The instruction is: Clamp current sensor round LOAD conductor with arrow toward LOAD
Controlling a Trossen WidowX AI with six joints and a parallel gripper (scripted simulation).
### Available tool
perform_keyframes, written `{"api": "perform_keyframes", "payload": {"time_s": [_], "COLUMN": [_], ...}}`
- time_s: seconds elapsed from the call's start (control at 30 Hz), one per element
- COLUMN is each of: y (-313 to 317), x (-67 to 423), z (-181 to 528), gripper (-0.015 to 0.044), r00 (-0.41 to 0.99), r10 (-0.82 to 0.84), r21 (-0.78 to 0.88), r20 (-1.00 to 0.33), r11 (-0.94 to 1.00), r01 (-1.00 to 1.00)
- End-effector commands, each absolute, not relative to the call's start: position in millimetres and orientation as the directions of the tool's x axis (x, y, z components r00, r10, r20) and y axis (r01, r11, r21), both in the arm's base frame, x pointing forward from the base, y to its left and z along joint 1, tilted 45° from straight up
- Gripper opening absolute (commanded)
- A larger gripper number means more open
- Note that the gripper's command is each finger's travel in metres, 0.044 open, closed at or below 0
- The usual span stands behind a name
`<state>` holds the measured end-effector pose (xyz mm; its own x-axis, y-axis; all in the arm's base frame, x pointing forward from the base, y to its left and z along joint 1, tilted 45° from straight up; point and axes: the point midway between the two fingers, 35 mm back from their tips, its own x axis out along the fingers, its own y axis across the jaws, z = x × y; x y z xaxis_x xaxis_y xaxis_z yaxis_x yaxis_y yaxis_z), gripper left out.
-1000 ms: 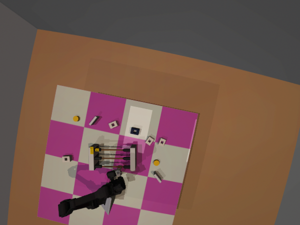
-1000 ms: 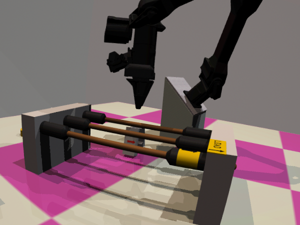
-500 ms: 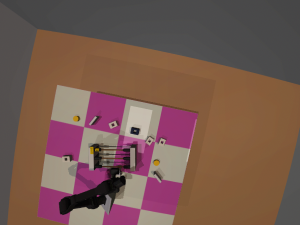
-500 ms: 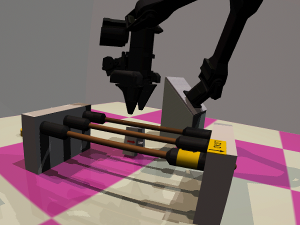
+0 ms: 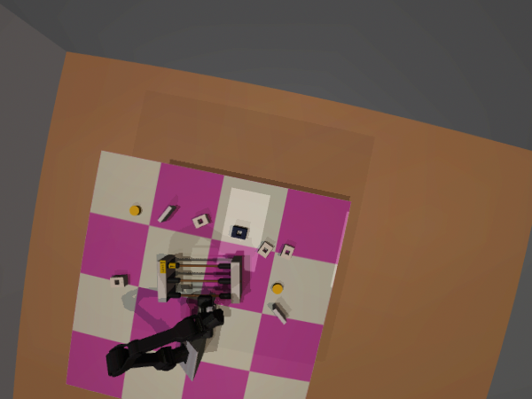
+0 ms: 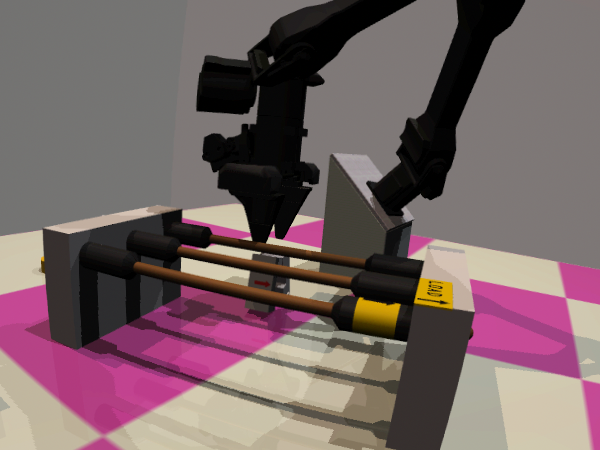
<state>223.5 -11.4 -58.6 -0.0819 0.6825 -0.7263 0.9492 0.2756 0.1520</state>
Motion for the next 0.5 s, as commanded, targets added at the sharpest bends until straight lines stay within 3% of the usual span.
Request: {"api": "perform_keyframes", "payload": {"time_s": [0.0,0.33,0.47], "y": [-6,5,1], "x": [221,219,221], "z": [-63,-73,-71], "gripper": [0.0320,0.0320,0.0293], "r00": [-0.082,-0.082,-0.082], "r10": [0.688,0.690,0.685], "r21": [0.149,0.150,0.153], "r20": [-0.721,-0.719,-0.724], "r11": [0.270,0.269,0.276], "r01": [0.951,0.951,0.949]}}
